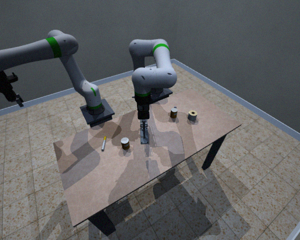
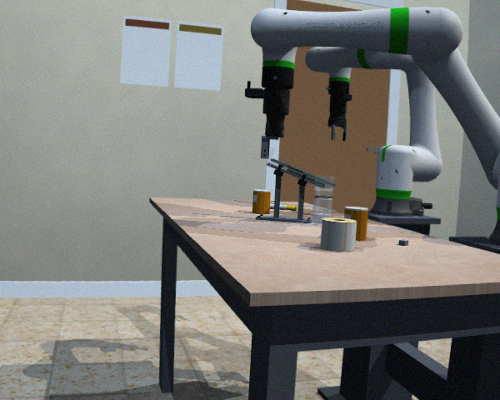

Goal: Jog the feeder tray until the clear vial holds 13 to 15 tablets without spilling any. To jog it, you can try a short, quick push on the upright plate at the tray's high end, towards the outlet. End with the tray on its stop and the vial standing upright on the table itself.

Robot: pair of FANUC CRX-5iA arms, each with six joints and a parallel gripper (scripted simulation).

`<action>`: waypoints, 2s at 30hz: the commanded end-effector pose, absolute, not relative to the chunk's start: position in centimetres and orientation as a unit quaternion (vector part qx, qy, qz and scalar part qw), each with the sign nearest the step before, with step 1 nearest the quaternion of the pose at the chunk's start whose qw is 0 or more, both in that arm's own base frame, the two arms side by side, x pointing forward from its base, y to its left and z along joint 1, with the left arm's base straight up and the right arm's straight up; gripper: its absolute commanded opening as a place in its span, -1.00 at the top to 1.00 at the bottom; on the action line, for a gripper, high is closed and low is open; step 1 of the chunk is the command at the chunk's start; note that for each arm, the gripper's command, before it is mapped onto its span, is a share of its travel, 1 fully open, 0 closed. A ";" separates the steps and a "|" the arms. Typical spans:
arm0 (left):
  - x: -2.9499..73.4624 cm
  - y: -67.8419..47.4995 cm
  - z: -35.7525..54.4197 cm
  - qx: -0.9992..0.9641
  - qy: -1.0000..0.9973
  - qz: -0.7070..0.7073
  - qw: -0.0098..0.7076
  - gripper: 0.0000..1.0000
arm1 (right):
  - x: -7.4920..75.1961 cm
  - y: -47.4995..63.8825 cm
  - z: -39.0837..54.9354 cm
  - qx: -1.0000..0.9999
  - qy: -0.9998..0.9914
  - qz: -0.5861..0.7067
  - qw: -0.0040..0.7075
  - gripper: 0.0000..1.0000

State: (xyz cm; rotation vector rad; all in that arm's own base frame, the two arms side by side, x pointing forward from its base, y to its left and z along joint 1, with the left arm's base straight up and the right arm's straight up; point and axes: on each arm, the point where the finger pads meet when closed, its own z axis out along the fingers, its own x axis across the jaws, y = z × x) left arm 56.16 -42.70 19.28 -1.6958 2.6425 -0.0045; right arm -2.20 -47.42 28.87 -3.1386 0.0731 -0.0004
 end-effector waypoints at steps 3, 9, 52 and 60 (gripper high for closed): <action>57.5 -43.3 20.0 -0.540 0.842 -0.001 0.000 1.00 | -2.2 -47.4 29.0 -1.000 0.023 0.000 0.000 -1.00; 58.8 -43.9 20.4 -0.540 0.842 -0.001 0.000 1.00 | -2.2 -47.4 29.0 -1.000 0.023 0.000 0.000 -1.00; 58.8 -43.9 20.4 -0.540 0.842 -0.001 0.000 1.00 | -2.2 -47.4 29.0 -1.000 0.023 0.000 0.000 -1.00; 58.8 -43.9 20.4 -0.540 0.842 -0.001 0.000 1.00 | -2.2 -47.4 29.0 -1.000 0.023 0.000 0.000 -1.00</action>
